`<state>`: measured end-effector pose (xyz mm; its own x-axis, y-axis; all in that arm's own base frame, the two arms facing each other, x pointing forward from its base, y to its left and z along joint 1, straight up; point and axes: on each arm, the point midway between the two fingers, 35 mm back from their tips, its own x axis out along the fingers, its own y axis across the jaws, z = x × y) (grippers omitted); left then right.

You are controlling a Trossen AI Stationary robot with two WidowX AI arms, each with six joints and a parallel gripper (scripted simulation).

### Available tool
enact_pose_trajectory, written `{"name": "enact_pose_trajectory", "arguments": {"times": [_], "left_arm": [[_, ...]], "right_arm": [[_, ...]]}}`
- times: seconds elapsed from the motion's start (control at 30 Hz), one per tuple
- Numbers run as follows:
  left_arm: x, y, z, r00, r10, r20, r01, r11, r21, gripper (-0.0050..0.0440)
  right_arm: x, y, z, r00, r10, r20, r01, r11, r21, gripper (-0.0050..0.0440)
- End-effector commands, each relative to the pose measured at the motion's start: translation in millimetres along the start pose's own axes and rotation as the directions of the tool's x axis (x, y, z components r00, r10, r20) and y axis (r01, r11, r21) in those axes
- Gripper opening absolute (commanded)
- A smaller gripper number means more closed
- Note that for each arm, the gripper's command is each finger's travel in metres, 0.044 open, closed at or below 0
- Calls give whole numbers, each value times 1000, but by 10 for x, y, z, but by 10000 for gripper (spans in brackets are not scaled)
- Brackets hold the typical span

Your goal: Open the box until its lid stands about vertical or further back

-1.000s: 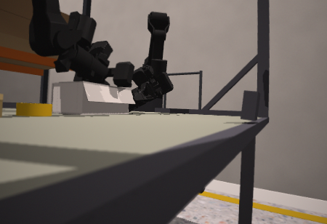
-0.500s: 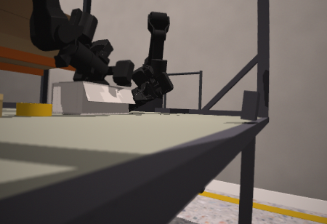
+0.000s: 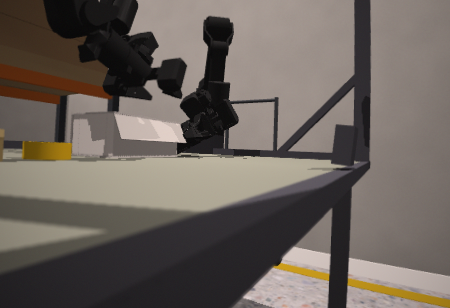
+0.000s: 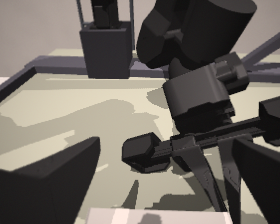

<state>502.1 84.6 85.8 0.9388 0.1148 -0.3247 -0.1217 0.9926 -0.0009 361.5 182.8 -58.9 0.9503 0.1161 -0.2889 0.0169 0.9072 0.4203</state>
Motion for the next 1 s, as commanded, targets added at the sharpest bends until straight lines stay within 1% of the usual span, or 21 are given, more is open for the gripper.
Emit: {"name": "enact_pose_trajectory", "arguments": {"times": [0.0, 0.3, 0.33, 0.37, 0.43, 0.47, 0.53, 0.7, 0.9, 0.93, 0.97], "left_arm": [[-23, 13, 91, 1000, -1, 10, 0, 1000, 7, 396], [-21, 7, 91, 1000, 0, 11, 0, 1000, 3, 396], [-3, 31, 128, 1000, 3, 10, -3, 1000, -15, 372], [17, 58, 97, 1000, 10, -22, -11, 998, -55, 348], [17, 58, 97, 1000, 10, -22, -11, 998, -55, 348], [49, 101, 24, 997, 21, -80, -30, 992, -119, 324], [107, 178, 60, 993, 36, -115, -63, 970, -237, 276], [113, 231, 2, 980, 43, -194, -106, 939, -328, 156], [101, 300, -109, 952, 52, -302, -185, 883, -431, 12], [95, 312, -122, 946, 54, -320, -200, 872, -446, 0], [95, 312, -122, 946, 54, -320, -200, 872, -446, 0]], "right_arm": [[8, 45, 56, 1000, 9, 13, -9, 1000, 9, 6], [8, 45, 56, 1000, 9, 13, -9, 1000, 9, 6], [8, 45, 56, 1000, 9, 13, -9, 1000, 9, 6], [8, 45, 56, 1000, 9, 13, -9, 1000, 9, 6], [8, 45, 56, 1000, 9, 13, -9, 1000, 9, 6], [8, 45, 56, 1000, 9, 13, -9, 1000, 9, 6], [8, 45, 56, 1000, 9, 13, -9, 1000, 9, 6], [8, 45, 56, 1000, 9, 13, -9, 1000, 9, 6], [8, 45, 56, 1000, 9, 13, -9, 1000, 9, 6], [8, 45, 56, 1000, 9, 13, -9, 1000, 9, 6], [8, 45, 56, 1000, 9, 13, -9, 1000, 9, 6]]}}
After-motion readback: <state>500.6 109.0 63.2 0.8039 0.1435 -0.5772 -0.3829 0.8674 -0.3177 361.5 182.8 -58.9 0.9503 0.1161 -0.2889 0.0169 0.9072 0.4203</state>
